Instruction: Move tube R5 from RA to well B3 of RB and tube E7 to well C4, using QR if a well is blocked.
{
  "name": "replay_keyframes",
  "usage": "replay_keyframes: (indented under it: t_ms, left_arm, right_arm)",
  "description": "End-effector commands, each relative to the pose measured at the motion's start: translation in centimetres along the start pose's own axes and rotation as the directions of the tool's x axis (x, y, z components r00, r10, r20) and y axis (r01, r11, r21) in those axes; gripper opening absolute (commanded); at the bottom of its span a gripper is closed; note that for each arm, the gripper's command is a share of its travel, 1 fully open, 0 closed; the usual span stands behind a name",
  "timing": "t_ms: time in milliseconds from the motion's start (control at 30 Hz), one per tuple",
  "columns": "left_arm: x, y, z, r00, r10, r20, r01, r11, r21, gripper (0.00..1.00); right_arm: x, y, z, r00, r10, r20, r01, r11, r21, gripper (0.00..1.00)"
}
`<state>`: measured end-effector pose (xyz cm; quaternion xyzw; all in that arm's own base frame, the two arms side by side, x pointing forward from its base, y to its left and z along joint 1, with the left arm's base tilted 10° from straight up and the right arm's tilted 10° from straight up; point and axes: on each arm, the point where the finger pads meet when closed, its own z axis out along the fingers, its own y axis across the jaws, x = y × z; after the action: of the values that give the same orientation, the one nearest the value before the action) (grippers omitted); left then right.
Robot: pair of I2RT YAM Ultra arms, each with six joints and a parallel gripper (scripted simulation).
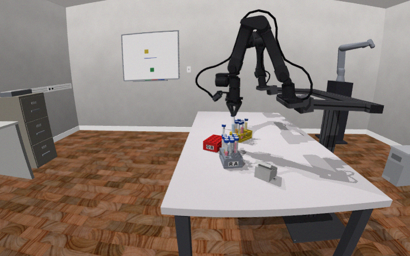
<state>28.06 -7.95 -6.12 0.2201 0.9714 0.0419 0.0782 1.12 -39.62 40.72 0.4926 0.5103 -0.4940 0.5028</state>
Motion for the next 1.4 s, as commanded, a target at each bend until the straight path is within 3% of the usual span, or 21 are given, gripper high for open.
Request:
replay_keyframes:
  t_ms: [0,1367]
  left_arm:
    - [-0.4,0.1,-0.3,0.985,0.172,0.022,-0.172,0.985,-0.001,0.0]
    - [7.9,8.6,-0.2,0.985,0.169,0.017,-0.169,0.986,0.001,0.0]
  right_arm:
    - [-2.5,-0.8,-1.2,0.999,0.008,0.05,-0.009,1.0,0.022,0.0]
    - [-2.5,-0.8,-1.2,0.999,0.008,0.05,-0.009,1.0,0.022,0.0]
